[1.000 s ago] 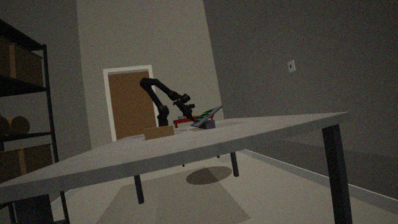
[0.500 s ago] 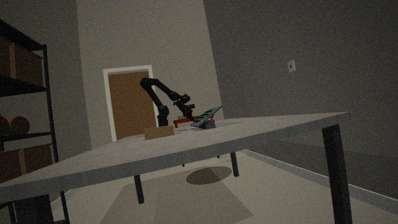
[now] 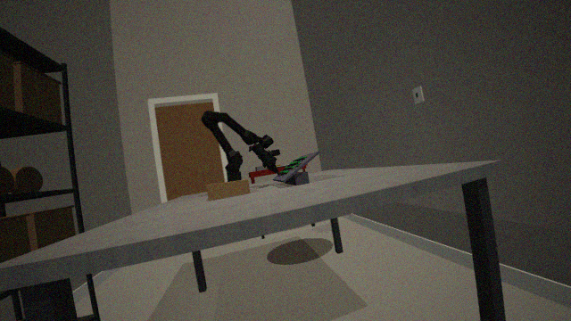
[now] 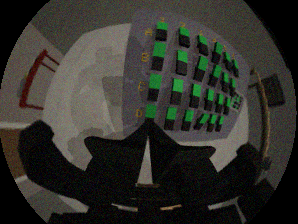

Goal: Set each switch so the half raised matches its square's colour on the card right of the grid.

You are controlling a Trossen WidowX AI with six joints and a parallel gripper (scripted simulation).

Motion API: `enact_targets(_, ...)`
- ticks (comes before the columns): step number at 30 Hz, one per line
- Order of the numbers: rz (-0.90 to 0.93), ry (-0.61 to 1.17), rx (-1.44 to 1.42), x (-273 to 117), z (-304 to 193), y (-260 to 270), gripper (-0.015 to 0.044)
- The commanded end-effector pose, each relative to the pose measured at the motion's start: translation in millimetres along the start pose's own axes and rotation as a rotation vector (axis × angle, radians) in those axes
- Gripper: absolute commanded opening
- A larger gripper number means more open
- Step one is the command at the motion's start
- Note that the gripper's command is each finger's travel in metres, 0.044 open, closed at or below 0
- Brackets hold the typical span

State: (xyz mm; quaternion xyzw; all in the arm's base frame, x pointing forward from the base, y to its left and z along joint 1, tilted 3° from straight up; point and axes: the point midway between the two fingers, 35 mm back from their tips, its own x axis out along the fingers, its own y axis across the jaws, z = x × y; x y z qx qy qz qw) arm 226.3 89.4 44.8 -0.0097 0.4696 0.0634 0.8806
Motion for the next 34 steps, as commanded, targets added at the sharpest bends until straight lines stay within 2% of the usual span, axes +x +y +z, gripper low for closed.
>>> enact_targets(1,0.0,0.001,0.0,-2,0,0,0.0)
enact_targets(6,0.003,0.025,-0.002,-56,3,1,0.0)
enact_targets(8,0.003,0.029,-0.003,-65,2,0,0.0)
enact_targets(14,0.0,0.035,-0.003,-65,11,-6,0.0)
enact_targets(25,-0.006,0.025,-0.008,-70,72,-76,0.0)
enact_targets(34,-0.006,0.024,-0.009,-70,73,-78,0.0)
